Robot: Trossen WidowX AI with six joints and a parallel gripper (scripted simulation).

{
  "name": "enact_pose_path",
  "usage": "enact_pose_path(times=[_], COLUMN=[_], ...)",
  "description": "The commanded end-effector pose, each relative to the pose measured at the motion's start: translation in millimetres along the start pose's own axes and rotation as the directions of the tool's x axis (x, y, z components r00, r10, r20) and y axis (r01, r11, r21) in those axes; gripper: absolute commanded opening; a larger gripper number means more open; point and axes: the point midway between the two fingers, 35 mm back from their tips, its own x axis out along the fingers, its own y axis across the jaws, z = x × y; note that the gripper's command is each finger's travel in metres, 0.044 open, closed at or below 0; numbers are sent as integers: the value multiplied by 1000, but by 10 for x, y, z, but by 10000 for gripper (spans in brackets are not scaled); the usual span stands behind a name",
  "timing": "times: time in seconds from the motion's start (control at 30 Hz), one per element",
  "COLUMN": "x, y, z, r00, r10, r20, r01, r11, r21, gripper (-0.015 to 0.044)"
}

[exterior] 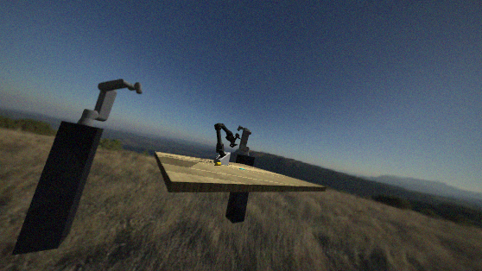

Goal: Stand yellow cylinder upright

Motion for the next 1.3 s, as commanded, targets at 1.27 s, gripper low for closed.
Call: enact_pose_path(times=[1.27], x=[1621], y=[-1165], z=[2170], r00=[450], r10=[-892], r20=[-51], r01=[873], r11=[451], r21=[-187], gripper=[309])
